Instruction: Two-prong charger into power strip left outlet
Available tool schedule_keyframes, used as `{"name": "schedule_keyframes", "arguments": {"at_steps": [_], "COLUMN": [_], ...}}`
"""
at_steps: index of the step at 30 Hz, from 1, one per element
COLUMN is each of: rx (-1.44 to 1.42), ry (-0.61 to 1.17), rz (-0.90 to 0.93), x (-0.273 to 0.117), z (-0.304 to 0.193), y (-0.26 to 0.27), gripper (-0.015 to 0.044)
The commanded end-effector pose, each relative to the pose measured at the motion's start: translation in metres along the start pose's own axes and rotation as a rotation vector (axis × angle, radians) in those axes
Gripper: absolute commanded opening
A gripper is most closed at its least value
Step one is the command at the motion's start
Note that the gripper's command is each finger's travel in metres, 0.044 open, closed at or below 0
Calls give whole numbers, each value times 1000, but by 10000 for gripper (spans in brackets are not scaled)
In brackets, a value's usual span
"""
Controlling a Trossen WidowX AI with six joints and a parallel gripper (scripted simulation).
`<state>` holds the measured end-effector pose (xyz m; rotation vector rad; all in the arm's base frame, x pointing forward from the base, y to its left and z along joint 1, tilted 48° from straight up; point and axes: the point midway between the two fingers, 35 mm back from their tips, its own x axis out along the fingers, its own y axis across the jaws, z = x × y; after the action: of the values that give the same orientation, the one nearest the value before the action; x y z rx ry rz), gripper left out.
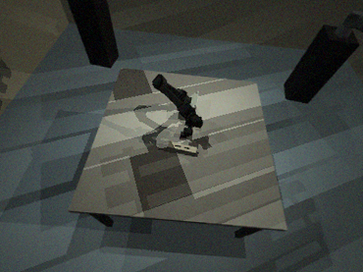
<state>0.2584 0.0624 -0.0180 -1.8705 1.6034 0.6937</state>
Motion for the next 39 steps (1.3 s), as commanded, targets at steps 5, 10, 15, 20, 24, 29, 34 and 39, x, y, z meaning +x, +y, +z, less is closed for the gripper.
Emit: {"name": "schedule_keyframes", "arguments": {"at_steps": [5, 10, 15, 20, 24, 29, 34, 39], "rx": [-58, -58, -58, -58, -58, -58, -58, -58], "ry": [129, 129, 129, 129, 129, 128, 128, 129], "rz": [60, 60, 60, 60, 60, 60, 60, 60], "x": [14, 16, 24, 29, 34, 42, 50, 59], "z": [-33, -33, -34, -34, -35, -35, -35, -36], "y": [2, 2, 4, 5, 5, 5, 5, 6], "gripper": [440, 440, 440, 440, 440, 440, 440, 440]}}
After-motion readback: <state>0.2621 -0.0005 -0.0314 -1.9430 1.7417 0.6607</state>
